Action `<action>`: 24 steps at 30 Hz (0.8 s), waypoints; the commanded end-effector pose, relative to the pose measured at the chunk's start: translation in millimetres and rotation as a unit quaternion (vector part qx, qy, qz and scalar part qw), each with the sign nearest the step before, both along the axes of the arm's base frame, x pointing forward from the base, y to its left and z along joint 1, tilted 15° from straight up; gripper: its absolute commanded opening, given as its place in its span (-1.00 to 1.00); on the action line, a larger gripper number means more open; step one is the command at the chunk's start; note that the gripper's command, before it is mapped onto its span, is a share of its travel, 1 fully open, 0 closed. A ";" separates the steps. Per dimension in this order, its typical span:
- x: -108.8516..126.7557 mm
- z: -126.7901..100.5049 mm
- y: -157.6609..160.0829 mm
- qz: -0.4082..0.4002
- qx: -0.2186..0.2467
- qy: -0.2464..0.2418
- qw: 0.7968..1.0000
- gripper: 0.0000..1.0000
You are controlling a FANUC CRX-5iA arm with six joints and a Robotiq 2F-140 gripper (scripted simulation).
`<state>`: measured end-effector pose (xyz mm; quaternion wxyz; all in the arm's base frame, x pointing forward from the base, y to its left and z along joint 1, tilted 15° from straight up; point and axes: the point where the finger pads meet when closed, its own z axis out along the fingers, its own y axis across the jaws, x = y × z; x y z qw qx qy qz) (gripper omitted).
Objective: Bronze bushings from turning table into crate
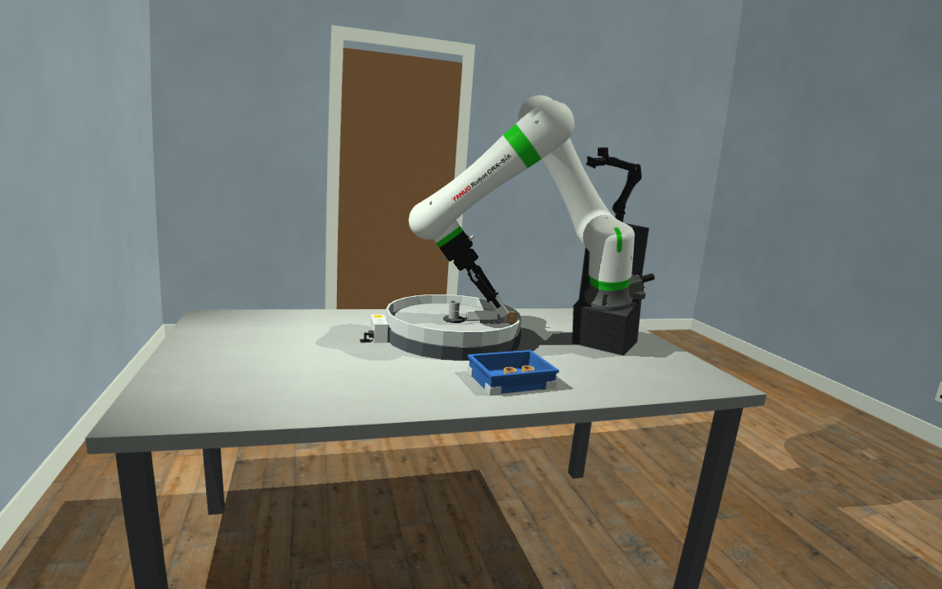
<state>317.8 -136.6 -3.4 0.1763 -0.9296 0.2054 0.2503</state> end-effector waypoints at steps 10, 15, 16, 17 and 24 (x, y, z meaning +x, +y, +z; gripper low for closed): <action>0.1 0.1 -0.1 0.000 0.000 0.000 1.000 -0.87; 0.1 0.1 -0.1 0.000 0.000 0.000 1.000 -0.87; 0.1 0.1 -0.1 0.000 0.000 0.000 1.000 -0.87; 0.1 0.1 -0.1 0.000 0.000 0.000 1.000 -0.87; 0.1 0.1 -0.1 0.000 0.000 0.000 1.000 -1.00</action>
